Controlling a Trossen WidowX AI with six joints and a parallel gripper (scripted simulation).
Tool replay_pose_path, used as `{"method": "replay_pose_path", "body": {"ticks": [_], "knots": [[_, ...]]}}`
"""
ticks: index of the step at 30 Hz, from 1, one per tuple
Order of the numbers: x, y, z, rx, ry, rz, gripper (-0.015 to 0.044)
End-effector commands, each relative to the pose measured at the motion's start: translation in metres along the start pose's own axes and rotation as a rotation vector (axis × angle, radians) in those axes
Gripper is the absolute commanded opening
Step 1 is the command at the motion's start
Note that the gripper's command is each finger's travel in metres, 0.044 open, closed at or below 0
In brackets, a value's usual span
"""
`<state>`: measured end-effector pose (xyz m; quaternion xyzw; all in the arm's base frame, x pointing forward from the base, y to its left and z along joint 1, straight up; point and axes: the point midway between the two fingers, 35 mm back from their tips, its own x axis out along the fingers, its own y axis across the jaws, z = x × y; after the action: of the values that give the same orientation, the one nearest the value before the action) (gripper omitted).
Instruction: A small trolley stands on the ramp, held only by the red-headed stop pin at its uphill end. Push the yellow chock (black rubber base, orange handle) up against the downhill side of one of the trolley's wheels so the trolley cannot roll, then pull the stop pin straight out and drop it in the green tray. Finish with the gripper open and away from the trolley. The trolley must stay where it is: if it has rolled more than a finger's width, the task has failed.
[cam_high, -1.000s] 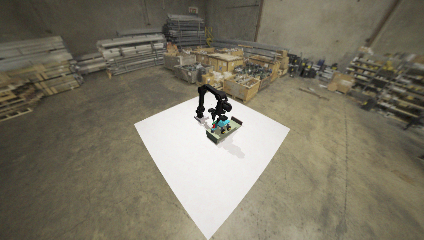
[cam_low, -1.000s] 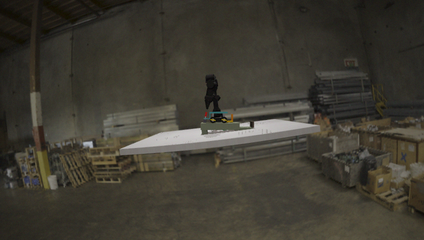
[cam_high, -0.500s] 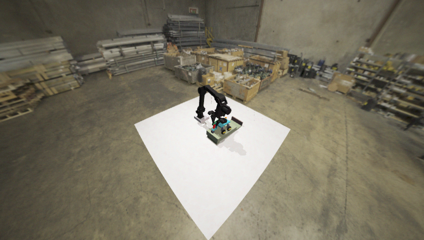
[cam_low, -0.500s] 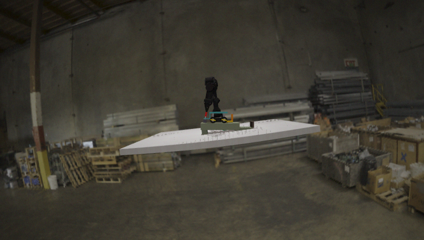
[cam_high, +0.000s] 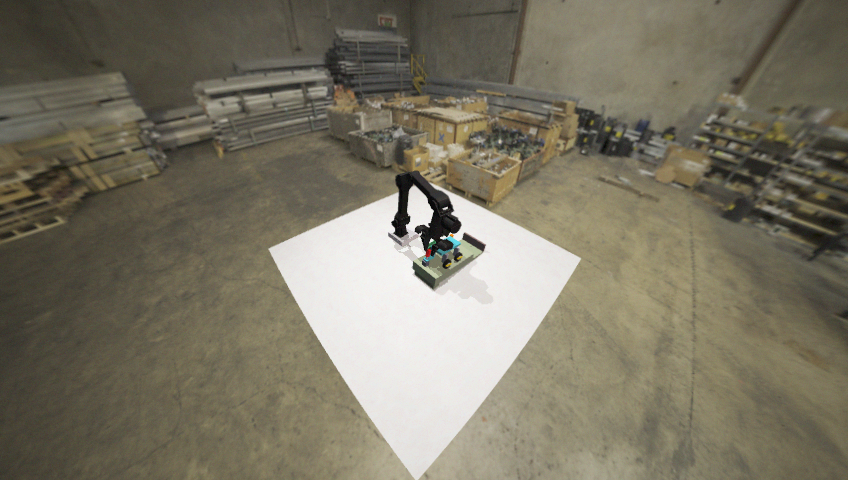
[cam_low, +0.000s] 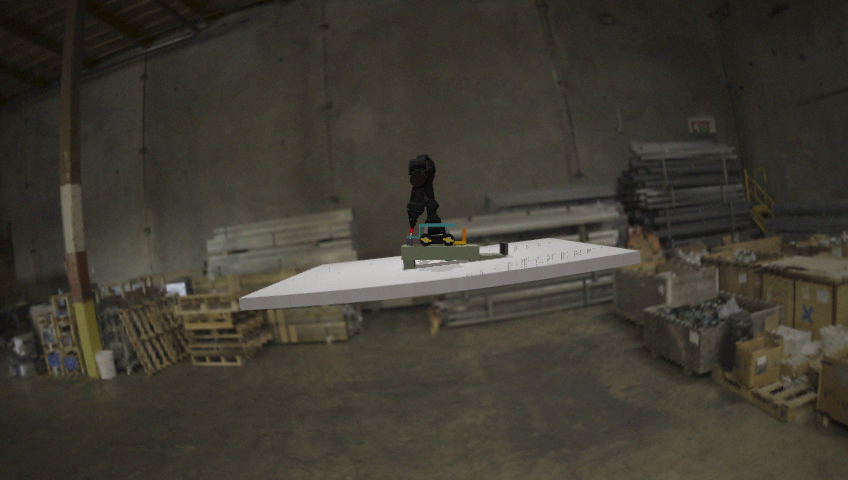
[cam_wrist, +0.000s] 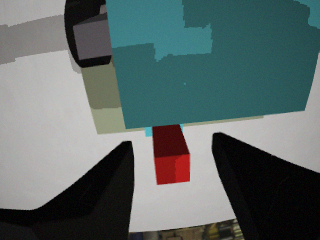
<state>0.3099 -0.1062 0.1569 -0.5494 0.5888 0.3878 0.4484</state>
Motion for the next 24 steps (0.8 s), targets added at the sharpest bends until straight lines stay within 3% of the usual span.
{"method": "replay_pose_path", "body": {"ticks": [1,14,19,24], "knots": [[0.007,0.001,0.000,-0.006,0.003,0.003,0.0190],[0.022,0.002,-0.001,-0.006,0.004,0.004,0.0190],[0.019,0.001,-0.001,0.001,0.001,0.000,0.0059],[0.019,0.001,-0.001,0.001,0.001,0.000,0.0025]]}}
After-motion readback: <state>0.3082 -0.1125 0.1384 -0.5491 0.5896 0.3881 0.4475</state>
